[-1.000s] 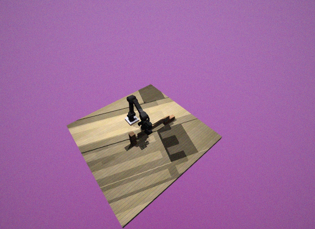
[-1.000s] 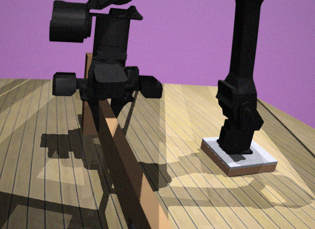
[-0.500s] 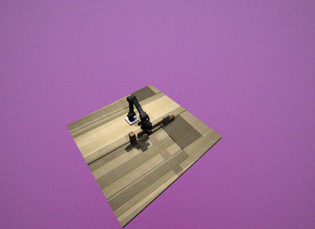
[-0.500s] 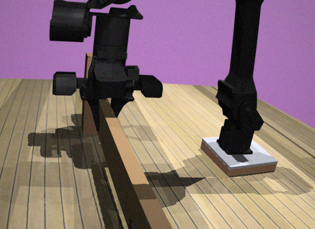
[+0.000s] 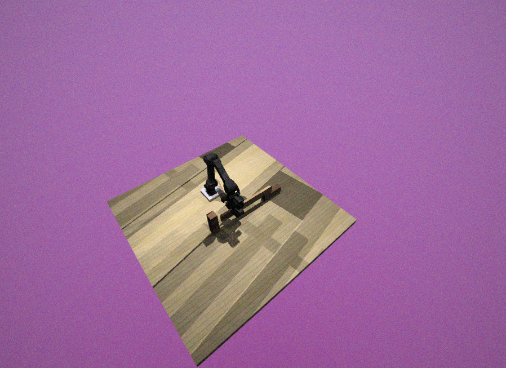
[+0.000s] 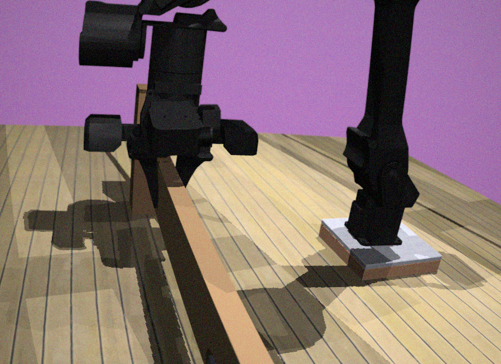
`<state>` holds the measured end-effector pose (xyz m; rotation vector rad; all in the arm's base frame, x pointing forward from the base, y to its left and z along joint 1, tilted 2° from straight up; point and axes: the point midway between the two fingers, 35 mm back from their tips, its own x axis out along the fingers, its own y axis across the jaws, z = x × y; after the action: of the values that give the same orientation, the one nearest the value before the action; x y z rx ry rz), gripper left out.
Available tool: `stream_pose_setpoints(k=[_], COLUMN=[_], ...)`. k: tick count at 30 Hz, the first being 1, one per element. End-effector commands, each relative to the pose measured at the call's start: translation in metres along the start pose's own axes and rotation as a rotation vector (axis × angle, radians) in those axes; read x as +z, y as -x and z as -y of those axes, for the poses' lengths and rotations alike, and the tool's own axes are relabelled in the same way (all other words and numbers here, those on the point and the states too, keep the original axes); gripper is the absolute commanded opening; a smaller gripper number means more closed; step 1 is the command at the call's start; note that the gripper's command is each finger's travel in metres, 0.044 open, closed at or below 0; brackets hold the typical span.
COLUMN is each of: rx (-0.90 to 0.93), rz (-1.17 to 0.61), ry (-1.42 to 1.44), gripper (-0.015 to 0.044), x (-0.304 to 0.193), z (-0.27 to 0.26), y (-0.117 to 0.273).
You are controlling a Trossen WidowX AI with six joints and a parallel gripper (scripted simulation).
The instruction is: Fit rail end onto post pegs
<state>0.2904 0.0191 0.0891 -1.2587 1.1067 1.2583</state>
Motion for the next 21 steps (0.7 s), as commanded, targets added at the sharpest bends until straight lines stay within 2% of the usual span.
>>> stream_pose_setpoints(k=[1,21], rx=[-0.003,-0.003], rz=[-0.002,-0.003], ry=[0.004,0.004], gripper=[0.0,0.0], x=[-0.0019,-0.0077], z=[0.0006,0.0009], y=[-0.0005,0.0012])
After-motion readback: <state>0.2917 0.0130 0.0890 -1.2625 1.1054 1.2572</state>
